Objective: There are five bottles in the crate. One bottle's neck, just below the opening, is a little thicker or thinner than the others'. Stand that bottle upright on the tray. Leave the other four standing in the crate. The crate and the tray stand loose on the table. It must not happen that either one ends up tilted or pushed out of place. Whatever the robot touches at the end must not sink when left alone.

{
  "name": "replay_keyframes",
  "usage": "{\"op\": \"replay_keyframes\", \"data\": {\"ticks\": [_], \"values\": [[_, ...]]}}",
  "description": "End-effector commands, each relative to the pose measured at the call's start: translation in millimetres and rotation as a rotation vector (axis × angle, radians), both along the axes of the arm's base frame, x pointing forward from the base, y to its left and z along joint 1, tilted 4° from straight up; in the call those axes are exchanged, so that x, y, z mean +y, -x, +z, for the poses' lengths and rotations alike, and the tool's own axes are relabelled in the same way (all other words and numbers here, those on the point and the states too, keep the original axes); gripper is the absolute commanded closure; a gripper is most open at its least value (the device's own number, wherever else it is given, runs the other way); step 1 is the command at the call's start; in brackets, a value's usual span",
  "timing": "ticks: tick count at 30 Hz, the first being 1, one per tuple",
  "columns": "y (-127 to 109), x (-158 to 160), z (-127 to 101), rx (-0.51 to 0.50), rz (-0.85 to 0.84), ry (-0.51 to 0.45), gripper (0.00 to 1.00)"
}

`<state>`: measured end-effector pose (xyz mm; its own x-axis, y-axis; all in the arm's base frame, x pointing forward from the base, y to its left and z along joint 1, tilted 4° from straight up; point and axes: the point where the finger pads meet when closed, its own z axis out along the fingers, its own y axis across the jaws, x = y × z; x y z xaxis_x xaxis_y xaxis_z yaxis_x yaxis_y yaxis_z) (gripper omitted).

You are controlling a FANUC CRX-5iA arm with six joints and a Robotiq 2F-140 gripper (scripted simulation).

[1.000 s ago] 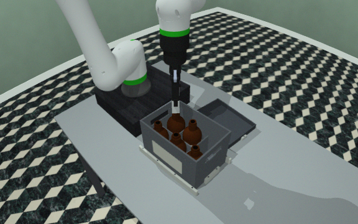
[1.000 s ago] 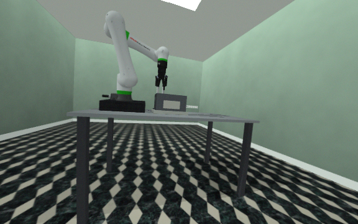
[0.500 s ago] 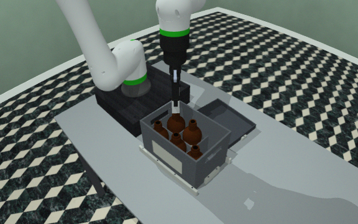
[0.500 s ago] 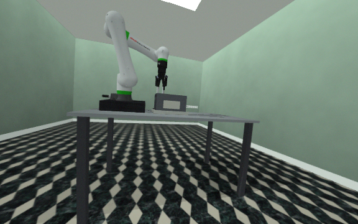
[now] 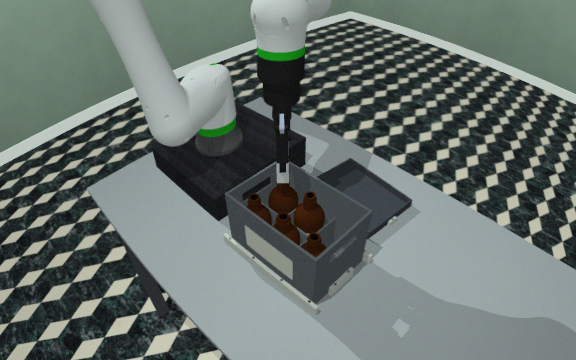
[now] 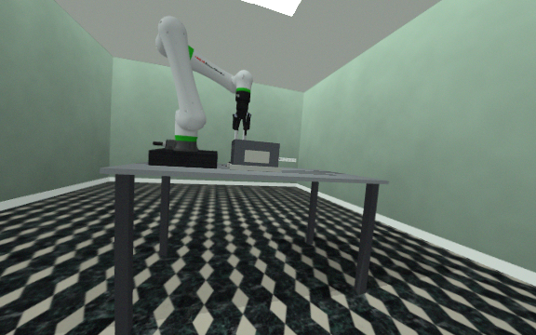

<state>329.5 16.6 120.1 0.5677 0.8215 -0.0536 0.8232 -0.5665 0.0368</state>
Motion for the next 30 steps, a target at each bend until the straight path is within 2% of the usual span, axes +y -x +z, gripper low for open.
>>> {"op": "replay_keyframes", "data": {"ticks": [1, 30], "values": [[-0.5, -0.1, -1.3, -0.001, 0.0, 0.0, 0.56], [-0.5, -2.0, -30.6, -0.001, 0.0, 0.0, 0.56]]}}
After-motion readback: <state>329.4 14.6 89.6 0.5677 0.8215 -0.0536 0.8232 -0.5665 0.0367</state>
